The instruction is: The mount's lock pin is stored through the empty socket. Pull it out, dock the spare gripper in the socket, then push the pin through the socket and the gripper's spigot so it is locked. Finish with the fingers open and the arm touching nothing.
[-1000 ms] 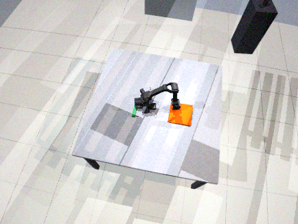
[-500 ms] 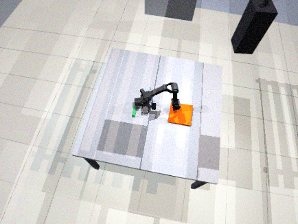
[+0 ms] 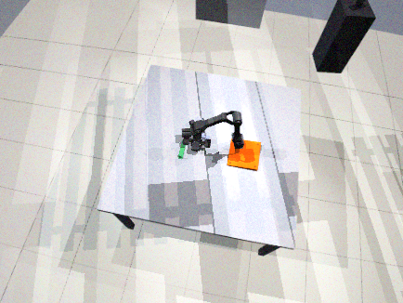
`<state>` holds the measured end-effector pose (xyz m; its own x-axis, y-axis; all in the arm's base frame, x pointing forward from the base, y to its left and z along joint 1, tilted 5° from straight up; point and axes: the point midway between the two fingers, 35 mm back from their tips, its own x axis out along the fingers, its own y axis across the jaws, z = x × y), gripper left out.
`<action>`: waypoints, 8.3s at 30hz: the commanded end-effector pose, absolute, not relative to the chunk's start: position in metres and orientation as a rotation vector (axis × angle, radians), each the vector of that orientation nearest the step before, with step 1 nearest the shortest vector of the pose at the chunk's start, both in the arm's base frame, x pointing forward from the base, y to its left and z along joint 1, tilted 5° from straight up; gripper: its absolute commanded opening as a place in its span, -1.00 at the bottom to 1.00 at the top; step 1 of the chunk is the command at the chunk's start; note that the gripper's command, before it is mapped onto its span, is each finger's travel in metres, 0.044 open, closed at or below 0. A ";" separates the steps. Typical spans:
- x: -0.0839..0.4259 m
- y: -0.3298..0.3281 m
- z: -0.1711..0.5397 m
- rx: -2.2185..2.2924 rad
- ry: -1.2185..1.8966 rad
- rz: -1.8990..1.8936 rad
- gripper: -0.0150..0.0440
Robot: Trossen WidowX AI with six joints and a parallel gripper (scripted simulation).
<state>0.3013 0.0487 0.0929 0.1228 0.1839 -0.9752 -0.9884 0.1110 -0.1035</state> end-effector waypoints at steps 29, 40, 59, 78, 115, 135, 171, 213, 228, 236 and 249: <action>0.305 0.069 0.104 -0.997 0.987 1.158 -0.49; 0.307 0.078 0.104 -0.996 0.990 1.159 -0.49; 0.309 0.094 0.106 -0.992 1.000 1.165 -0.49; 0.310 0.110 0.111 -0.986 1.010 1.171 -0.49; 0.306 0.119 0.134 -0.976 1.031 1.192 -0.49; 0.366 0.128 0.151 -0.961 1.035 1.169 -0.49; 0.418 0.134 0.136 -0.957 1.028 1.150 -0.49; 0.423 0.136 0.088 -0.967 0.990 1.130 -0.49; 0.423 0.136 0.088 -0.967 0.990 1.130 -0.49; 0.424 0.136 0.089 -0.972 0.986 1.132 -0.14; 0.420 0.135 0.104 -0.970 0.992 1.135 0.19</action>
<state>0.4205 0.1348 0.0948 0.1330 0.2511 -0.9588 -0.9835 0.1535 -0.0963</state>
